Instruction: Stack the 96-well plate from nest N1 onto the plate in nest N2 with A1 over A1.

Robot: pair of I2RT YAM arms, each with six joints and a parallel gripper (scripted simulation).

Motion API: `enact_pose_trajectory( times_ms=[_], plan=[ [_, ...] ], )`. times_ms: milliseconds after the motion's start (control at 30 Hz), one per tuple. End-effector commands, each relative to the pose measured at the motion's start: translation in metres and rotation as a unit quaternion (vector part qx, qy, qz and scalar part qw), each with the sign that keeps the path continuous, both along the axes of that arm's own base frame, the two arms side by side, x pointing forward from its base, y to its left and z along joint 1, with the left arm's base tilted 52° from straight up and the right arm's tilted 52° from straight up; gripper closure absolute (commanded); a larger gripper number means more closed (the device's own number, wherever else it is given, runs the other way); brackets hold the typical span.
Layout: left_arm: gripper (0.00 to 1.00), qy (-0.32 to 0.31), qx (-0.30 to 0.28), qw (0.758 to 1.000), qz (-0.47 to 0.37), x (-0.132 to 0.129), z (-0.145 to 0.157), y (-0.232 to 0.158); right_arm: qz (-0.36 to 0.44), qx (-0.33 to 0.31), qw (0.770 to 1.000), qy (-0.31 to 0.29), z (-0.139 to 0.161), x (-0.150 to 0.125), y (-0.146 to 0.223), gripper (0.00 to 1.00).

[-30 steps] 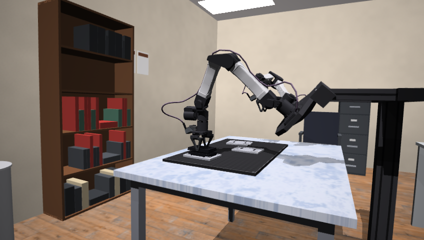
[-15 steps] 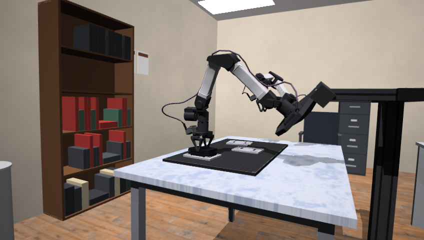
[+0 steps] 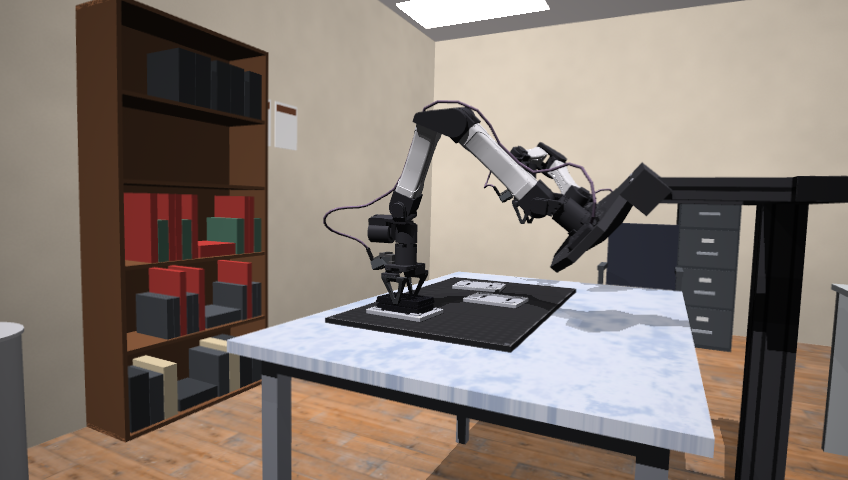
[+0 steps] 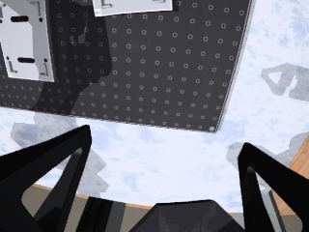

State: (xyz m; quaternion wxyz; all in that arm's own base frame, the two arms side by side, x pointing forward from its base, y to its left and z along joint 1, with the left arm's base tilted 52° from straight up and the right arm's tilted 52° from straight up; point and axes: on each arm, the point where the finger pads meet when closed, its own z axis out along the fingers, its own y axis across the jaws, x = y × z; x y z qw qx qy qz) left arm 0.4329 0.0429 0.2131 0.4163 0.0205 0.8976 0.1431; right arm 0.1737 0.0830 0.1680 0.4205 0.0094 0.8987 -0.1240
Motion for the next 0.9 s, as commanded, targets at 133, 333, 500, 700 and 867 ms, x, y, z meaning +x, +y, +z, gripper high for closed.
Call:
enact_pose_trajectory(
  times_ms=[133,333,500,700,867],
  plan=[
    [1.0,0.005,0.0,1.0,-0.003,0.004,-0.006,0.002,-0.001,-0.003,1.0,0.0,0.001,-0.001,-0.001,0.0],
    [1.0,0.003,0.0,1.0,-0.002,0.006,-0.004,0.003,-0.001,-0.003,1.0,0.0,0.001,-0.001,-0.001,0.0],
    [1.0,0.005,0.0,1.0,-0.003,0.007,-0.006,0.002,-0.001,-0.003,1.0,0.0,0.001,-0.001,-0.001,0.0],
    [1.0,0.003,0.0,1.0,-0.002,0.009,-0.004,0.004,-0.001,-0.003,1.0,0.0,0.001,-0.001,-0.001,0.0],
    [1.0,-0.003,0.0,1.0,-0.001,0.003,0.001,0.001,-0.001,-0.003,1.0,0.0,0.001,-0.001,-0.001,0.0]
  ],
)
